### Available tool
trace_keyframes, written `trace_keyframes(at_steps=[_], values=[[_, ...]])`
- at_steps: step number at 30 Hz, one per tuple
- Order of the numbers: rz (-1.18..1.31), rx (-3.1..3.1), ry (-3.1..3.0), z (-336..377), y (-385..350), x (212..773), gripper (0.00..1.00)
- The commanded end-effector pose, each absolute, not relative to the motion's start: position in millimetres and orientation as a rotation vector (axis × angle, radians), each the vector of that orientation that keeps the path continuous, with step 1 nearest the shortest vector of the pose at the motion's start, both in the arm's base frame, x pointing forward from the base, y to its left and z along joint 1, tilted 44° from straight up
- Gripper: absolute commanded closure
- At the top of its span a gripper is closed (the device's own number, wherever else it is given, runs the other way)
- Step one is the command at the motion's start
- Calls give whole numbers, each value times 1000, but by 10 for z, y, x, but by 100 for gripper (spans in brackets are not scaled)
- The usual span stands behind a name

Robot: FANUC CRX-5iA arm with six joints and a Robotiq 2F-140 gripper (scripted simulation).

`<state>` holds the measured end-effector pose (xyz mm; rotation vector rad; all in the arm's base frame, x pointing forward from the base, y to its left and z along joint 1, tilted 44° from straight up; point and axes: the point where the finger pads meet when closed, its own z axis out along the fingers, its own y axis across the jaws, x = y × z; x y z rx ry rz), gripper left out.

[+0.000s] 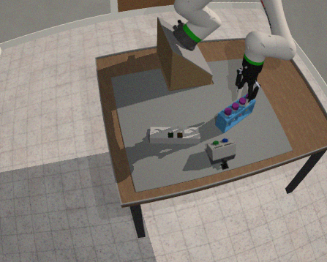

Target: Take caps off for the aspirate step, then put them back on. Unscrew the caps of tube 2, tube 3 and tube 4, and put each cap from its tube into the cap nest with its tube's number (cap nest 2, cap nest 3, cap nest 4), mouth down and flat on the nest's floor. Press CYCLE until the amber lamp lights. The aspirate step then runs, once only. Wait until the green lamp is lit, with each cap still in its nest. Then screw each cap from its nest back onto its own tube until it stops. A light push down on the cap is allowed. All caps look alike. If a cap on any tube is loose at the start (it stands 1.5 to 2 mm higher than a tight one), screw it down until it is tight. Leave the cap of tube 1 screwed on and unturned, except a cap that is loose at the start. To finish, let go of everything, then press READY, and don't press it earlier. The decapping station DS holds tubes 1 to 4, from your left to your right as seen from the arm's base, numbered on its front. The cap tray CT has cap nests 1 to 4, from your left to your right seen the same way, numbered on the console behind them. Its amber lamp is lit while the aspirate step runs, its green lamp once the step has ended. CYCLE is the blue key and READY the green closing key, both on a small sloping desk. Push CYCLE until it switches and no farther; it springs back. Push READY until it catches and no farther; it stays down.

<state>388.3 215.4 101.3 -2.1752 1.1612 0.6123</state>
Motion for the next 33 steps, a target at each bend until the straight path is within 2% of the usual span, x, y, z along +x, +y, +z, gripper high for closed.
trace_keyframes(at_steps=[1, 8, 9, 33], values=[[614, -2176, 1172, 1028, 2142, 3887, 65], [614, -2176, 1172, 1044, 2127, 3890, 65], [614, -2176, 1172, 1044, 2127, 3890, 100], [614, -2176, 1172, 1217, 1963, 3918, 100]])
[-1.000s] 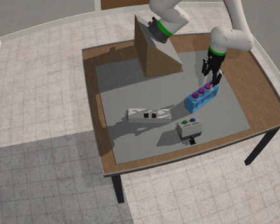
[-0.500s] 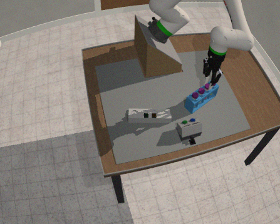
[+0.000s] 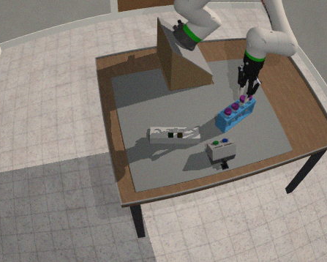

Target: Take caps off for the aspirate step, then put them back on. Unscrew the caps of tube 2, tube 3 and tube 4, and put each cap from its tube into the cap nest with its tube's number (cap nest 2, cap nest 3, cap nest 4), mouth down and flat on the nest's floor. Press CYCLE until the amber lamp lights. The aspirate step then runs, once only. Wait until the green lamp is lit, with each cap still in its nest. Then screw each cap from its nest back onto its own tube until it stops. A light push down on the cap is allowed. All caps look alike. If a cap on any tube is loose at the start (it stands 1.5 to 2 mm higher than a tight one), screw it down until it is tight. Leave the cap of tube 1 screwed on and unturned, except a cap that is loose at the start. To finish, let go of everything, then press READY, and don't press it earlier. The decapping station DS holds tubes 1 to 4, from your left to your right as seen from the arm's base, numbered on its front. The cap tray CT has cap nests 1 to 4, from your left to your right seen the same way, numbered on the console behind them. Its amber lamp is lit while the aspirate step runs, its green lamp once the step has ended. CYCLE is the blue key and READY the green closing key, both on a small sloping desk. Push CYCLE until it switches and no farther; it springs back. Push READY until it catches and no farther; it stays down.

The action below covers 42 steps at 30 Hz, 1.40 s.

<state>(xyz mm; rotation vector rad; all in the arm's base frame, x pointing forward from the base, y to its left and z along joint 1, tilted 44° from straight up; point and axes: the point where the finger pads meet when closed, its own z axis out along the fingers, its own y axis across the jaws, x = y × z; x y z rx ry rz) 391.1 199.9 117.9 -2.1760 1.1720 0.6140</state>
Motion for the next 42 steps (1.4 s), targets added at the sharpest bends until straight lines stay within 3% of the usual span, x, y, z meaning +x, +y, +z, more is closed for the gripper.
trace_keyframes(at_steps=[1, 25, 42], values=[[614, -2176, 1172, 1239, 1943, 3922, 100], [198, -2385, 85, 670, 1254, 4145, 100], [197, -2385, 84, -133, 452, 4417, 100]])
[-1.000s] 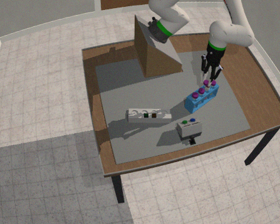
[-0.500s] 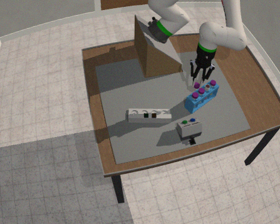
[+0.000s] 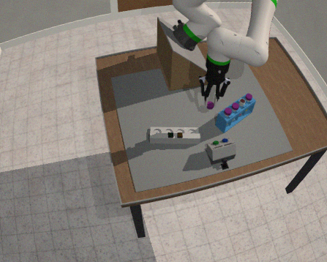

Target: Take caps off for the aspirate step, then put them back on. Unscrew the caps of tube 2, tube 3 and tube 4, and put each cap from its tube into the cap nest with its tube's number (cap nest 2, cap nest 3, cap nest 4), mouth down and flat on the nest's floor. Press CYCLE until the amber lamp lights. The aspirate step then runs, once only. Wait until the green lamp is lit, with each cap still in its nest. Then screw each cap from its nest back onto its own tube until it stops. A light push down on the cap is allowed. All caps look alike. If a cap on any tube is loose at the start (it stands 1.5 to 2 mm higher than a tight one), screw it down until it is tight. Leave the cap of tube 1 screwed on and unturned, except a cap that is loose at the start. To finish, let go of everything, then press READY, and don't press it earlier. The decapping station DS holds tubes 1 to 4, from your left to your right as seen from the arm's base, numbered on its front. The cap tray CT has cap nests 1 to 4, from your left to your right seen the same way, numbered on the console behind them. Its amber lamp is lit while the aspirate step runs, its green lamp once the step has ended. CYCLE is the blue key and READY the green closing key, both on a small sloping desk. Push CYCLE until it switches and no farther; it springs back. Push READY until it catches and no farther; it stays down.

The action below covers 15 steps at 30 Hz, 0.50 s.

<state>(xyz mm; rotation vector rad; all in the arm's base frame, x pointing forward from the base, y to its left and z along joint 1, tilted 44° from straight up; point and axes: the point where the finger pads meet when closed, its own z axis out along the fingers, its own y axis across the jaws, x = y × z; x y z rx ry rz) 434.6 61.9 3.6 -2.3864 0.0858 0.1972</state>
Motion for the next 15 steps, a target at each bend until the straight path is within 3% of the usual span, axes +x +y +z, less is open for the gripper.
trace_keyframes(at_steps=[1, 15], values=[[197, -2385, 84, -190, 394, 4436, 100], [197, -2385, 84, -865, -281, 4664, 100]])
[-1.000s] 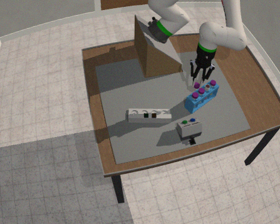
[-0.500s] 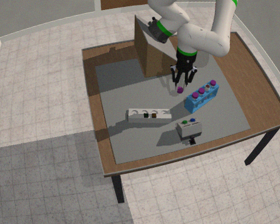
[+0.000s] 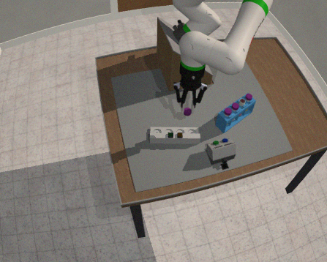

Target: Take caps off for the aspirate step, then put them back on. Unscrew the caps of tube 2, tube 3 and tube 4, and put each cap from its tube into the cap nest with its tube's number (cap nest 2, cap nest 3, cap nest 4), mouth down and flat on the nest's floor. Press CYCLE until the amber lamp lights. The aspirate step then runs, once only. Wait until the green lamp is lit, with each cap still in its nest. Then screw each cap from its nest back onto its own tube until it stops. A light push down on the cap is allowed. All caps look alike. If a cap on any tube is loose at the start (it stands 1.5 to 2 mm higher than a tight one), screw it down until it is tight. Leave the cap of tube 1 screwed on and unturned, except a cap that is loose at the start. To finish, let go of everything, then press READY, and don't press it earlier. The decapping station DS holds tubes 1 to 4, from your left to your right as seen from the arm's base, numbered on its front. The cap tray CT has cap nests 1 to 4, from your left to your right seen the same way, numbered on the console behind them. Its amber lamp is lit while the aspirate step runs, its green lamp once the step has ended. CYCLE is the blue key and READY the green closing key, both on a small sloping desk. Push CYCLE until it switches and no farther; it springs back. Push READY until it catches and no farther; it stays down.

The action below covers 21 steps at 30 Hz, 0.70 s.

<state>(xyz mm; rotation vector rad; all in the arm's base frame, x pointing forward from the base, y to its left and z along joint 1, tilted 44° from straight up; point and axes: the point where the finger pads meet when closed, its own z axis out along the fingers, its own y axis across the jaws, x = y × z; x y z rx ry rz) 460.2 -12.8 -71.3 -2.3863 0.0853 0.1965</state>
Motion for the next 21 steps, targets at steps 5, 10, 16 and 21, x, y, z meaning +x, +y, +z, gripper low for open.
trace_keyframes(at_steps=[5, 10, 16, 21], values=[[197, -2385, 84, -865, -281, 4664, 100], [197, -2385, 84, -901, -247, 4658, 100], [197, -2385, 84, -1118, -42, 4623, 100], [197, -2385, 84, -1298, 128, 4593, 100]])
